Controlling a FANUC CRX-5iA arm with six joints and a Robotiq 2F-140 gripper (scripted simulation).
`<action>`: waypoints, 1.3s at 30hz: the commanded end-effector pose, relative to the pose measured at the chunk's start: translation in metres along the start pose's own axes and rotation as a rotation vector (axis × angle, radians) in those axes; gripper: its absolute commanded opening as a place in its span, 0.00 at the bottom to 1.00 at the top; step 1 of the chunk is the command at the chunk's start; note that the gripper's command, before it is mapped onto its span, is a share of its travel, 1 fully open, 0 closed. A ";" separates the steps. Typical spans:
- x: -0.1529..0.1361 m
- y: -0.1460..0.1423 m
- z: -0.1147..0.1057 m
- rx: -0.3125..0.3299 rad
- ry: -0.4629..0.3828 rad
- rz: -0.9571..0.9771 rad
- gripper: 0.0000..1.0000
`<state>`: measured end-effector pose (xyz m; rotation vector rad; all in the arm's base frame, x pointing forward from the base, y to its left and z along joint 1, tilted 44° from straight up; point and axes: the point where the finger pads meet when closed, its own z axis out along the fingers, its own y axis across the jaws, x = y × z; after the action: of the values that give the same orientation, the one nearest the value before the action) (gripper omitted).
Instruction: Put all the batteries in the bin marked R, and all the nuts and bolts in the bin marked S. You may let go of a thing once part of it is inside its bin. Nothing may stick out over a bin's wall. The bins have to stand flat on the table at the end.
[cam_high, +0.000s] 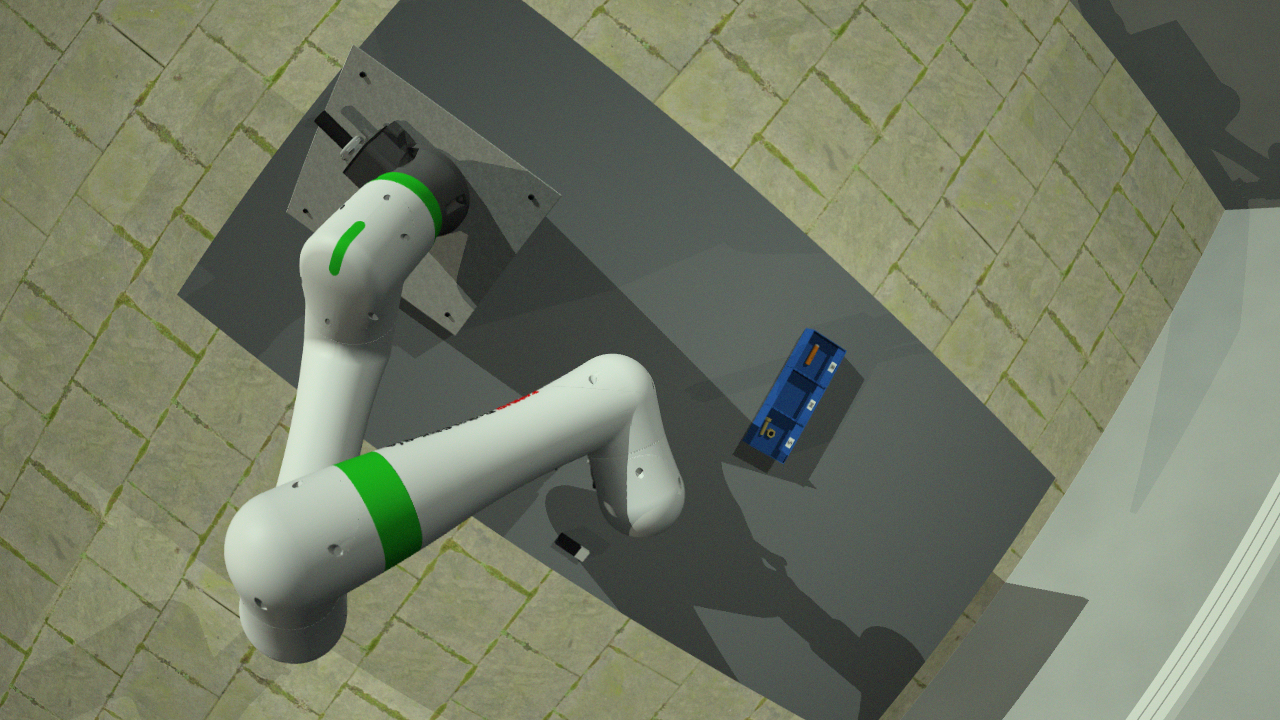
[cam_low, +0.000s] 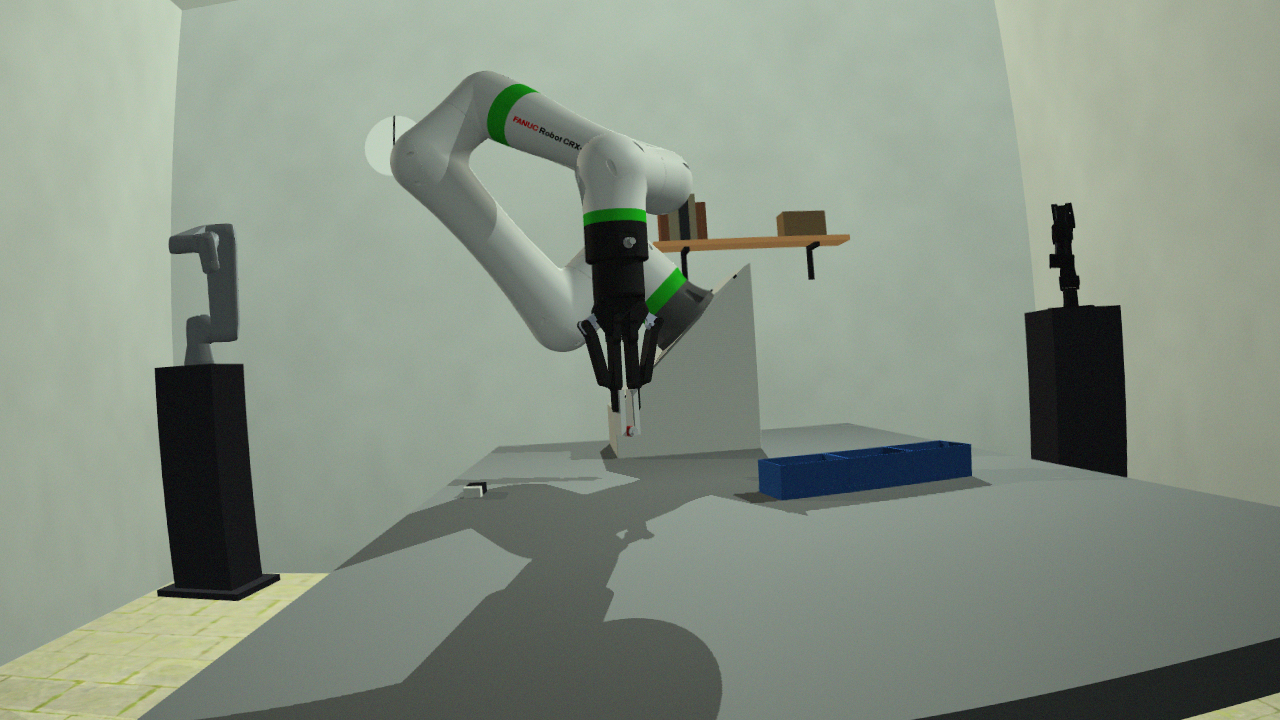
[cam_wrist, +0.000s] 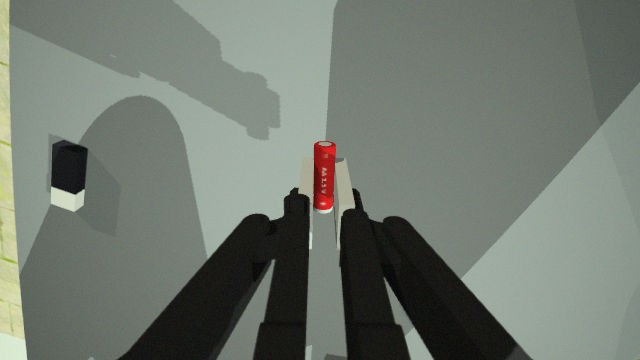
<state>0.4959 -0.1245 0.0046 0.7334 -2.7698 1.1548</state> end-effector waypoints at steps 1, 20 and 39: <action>-0.017 0.010 0.001 0.000 0.002 0.000 0.15; -0.102 0.065 0.001 0.000 0.002 0.000 0.15; -0.187 0.121 0.001 0.000 0.002 0.000 0.15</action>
<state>0.5971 0.0107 -0.1065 0.7332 -2.7698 1.1556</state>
